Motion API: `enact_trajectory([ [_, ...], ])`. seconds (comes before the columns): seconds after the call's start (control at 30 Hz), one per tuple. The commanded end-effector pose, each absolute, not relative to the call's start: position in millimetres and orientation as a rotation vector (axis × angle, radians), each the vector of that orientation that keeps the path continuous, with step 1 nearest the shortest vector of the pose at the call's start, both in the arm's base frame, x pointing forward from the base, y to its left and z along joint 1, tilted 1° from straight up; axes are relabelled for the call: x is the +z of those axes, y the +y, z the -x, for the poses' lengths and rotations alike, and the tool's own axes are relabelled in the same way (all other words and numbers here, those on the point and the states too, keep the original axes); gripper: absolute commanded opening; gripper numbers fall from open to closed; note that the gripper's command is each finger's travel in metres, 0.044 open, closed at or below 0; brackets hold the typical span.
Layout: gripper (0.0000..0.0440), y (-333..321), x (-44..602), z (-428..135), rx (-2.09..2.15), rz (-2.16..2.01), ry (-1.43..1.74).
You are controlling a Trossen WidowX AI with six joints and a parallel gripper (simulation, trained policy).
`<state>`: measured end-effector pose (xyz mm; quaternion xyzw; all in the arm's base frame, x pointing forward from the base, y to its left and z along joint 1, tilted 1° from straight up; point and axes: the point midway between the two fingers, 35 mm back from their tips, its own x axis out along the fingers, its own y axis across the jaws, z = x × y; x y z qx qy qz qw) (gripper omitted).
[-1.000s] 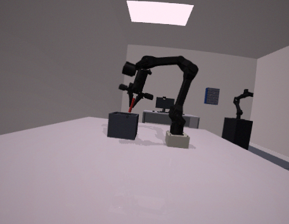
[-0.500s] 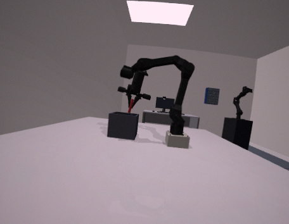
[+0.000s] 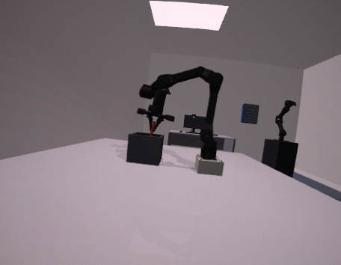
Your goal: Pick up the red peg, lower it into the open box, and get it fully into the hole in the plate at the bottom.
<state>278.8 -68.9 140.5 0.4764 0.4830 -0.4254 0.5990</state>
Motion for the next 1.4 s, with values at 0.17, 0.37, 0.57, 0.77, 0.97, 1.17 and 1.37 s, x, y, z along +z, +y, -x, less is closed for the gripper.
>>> enact_trajectory([
  [0.17, 0.0, -81, 121, -284, -0.993, -1.104, 1.144],
  [0.37, 0.0, -86, 107, -290, -0.986, -1.109, 1.153],
  [0.57, 0.0, -92, 95, -295, -0.976, -1.107, 1.161],
  [0.77, 0.0, -94, 80, -300, -0.96, -1.095, 1.181],
  [0.97, 0.0, -96, 65, -304, -0.946, -1.076, 1.199],
  [1.17, 0.0067, -98, 56, -305, -0.948, -1.048, 1.225],
  [1.37, 0.0117, -95, 57, -307, -0.932, -1.062, 1.257],
])
